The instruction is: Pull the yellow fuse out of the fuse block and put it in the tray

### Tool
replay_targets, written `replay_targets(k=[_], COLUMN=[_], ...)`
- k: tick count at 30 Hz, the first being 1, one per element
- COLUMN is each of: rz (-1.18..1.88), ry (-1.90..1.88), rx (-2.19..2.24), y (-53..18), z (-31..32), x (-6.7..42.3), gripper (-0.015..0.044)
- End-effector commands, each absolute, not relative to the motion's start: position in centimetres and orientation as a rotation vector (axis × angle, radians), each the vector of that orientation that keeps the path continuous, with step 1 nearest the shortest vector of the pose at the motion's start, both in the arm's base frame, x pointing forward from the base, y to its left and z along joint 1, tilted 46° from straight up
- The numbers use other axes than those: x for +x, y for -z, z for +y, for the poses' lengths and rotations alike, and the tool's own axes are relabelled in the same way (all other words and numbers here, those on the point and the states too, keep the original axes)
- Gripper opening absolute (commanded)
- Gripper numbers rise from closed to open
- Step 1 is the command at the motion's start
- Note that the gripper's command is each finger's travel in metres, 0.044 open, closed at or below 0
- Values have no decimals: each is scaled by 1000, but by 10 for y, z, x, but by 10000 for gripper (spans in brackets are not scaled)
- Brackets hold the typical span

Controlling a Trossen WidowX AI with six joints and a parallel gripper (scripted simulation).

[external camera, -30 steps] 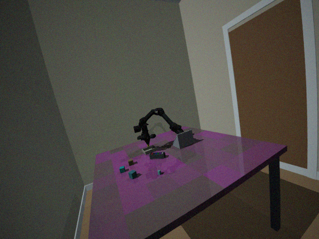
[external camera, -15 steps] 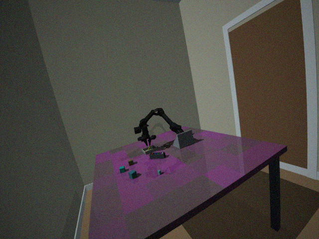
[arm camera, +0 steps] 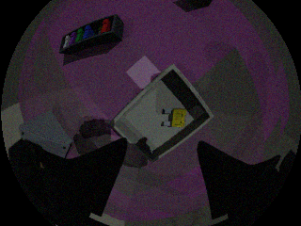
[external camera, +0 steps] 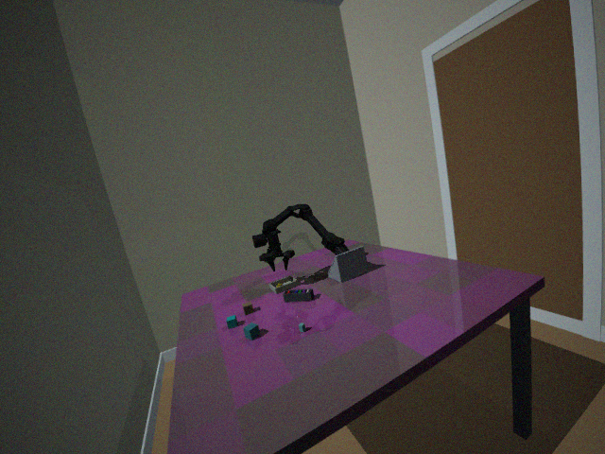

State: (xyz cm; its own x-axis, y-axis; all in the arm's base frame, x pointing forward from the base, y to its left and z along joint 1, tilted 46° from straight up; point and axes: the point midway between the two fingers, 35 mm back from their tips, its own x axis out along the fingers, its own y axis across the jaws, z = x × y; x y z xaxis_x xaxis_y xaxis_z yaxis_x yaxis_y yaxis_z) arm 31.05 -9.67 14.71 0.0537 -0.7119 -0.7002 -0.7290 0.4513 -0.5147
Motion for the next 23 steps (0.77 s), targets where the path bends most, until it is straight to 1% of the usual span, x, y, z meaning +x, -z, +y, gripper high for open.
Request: replay_targets(k=[1,23], rz=[1667,1667], ry=[-14,-20], rx=[-1263,-1262], y=[-149,-148], z=[-97,-97], x=[310,310], gripper=[330,330])
